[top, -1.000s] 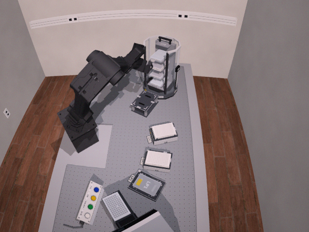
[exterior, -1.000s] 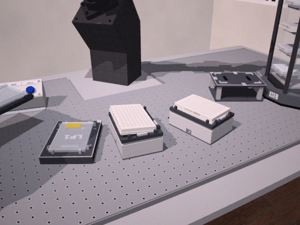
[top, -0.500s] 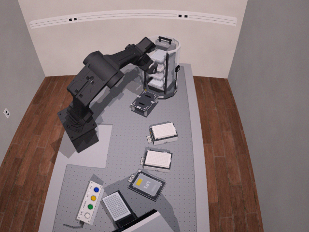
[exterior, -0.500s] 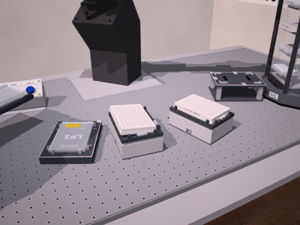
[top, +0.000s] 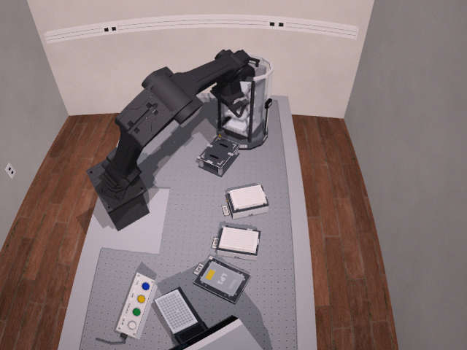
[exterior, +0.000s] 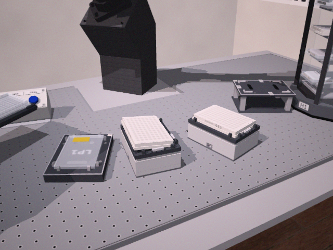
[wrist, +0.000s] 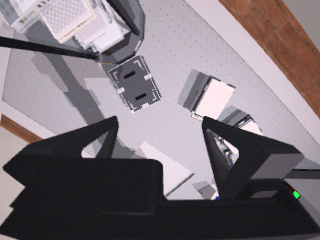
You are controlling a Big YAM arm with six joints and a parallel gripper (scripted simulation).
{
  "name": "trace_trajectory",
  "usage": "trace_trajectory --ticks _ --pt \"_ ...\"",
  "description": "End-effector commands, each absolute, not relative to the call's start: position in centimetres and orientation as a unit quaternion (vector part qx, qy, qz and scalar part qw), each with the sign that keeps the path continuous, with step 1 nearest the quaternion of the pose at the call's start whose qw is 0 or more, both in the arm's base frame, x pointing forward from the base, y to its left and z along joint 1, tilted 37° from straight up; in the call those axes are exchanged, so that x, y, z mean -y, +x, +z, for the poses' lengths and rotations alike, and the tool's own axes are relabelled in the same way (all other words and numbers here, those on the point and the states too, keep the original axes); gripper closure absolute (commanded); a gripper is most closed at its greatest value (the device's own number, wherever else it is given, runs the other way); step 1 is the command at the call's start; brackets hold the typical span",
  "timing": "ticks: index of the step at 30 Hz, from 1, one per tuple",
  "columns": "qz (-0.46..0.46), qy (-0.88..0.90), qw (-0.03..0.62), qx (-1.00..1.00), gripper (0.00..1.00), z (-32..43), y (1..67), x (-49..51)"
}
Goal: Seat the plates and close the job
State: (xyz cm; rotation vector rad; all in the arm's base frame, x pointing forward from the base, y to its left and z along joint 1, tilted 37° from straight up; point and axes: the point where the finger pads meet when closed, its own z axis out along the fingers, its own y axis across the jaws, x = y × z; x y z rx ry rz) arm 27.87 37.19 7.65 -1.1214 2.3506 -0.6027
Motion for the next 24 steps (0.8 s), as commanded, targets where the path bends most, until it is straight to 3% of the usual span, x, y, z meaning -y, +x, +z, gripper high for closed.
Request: trace_trajectory --ticks 1,5,24 --pt "-0.234 -0.331 0.208 -0.890 0.00 9.1 29.5 -37.5" --pt "-0.262 -0.286 0.171 -0.905 0.00 9.8 30.3 -36.6" --pt "-0.267 -0.273 0.172 -0.908 0.00 13.2 32.4 -31.5"
